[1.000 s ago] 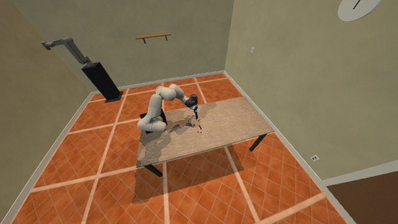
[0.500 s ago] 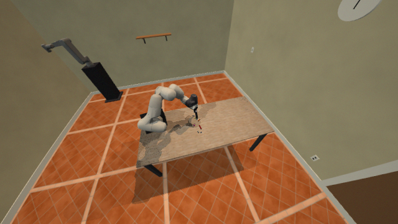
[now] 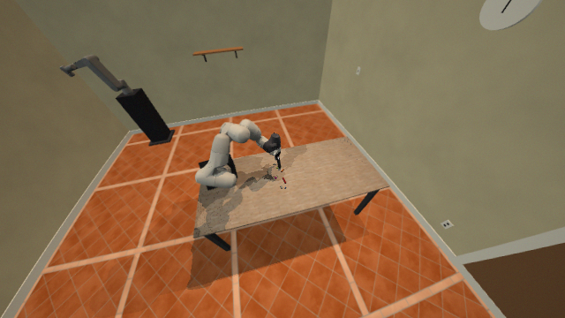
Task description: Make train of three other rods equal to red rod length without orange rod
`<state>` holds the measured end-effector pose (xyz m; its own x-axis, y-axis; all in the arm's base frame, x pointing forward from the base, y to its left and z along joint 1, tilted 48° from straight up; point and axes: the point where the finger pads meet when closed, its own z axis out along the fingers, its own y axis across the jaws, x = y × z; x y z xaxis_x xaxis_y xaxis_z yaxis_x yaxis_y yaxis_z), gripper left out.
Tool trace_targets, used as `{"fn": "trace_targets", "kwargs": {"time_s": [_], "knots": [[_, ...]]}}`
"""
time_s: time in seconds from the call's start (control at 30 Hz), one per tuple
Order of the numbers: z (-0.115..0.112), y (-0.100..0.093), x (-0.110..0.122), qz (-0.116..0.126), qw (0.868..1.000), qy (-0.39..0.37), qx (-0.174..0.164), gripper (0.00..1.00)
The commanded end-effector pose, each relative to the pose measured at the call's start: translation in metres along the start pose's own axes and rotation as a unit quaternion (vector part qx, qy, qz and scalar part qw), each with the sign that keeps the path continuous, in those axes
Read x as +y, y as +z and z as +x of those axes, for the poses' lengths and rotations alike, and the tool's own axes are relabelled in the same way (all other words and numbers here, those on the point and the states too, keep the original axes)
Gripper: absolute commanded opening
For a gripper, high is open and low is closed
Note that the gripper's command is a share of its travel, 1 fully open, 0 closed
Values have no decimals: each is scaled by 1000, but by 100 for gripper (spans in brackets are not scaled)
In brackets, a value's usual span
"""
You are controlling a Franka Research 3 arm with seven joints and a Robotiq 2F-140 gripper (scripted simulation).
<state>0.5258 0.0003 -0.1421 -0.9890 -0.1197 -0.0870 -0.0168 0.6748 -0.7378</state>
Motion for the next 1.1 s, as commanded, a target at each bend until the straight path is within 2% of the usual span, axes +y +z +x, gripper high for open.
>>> {"fn": "trace_targets", "kwargs": {"time_s": [0.0, 0.07, 0.23, 0.73, 0.8, 0.83, 1.07], "knots": [[-4, -2, -11, -1, 999, -46, 1, 100], [-6, -4, -22, -2, 995, -96, 1, 100], [-7, -4, -27, -2, 993, -122, 2, 100], [-14, -9, -61, -5, 963, -271, 3, 100], [-14, -9, -61, -5, 963, -271, 3, 100], [-15, -10, -67, -5, 956, -294, 3, 100], [-16, -11, -82, -6, 934, -356, 2, 100]]}}
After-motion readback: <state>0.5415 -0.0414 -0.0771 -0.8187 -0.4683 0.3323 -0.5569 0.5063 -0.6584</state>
